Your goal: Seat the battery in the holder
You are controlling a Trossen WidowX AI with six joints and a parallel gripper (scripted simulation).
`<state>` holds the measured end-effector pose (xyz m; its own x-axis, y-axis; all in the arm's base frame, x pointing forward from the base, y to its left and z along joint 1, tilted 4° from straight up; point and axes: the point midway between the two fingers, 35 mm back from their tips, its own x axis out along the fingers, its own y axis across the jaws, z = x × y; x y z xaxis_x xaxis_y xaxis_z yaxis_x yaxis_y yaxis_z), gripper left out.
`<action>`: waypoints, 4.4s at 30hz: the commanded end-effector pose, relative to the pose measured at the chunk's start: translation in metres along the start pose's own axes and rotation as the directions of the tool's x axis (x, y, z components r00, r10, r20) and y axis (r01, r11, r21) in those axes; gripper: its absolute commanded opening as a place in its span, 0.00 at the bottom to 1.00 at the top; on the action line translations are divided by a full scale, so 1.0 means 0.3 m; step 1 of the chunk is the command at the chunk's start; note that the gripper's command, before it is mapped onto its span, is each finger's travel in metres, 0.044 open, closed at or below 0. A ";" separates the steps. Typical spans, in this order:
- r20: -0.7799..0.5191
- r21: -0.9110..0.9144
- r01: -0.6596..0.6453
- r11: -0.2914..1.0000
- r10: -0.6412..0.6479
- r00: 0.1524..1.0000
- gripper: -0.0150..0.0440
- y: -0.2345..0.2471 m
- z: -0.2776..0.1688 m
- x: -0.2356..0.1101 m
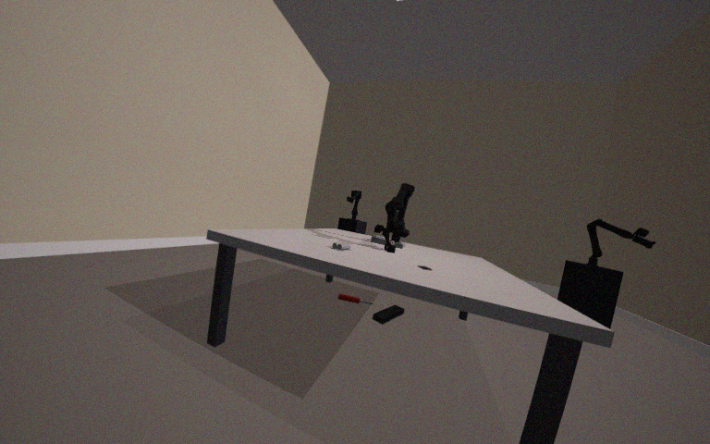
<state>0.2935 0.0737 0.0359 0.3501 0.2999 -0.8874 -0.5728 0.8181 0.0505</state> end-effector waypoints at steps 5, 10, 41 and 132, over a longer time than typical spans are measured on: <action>0.049 -0.003 -0.004 1.000 0.004 0.999 0.40 0.004 -0.024 0.009; 0.077 -0.005 0.000 1.000 0.001 0.997 0.40 0.006 -0.032 0.011; 0.076 -0.005 0.011 1.000 -0.011 0.997 0.40 0.007 -0.083 -0.002; -0.313 0.007 0.001 1.000 0.001 0.950 0.40 0.006 -0.072 0.034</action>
<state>0.2830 0.0692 0.0198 0.1362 0.1553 -0.9784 -0.5728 0.8181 0.0501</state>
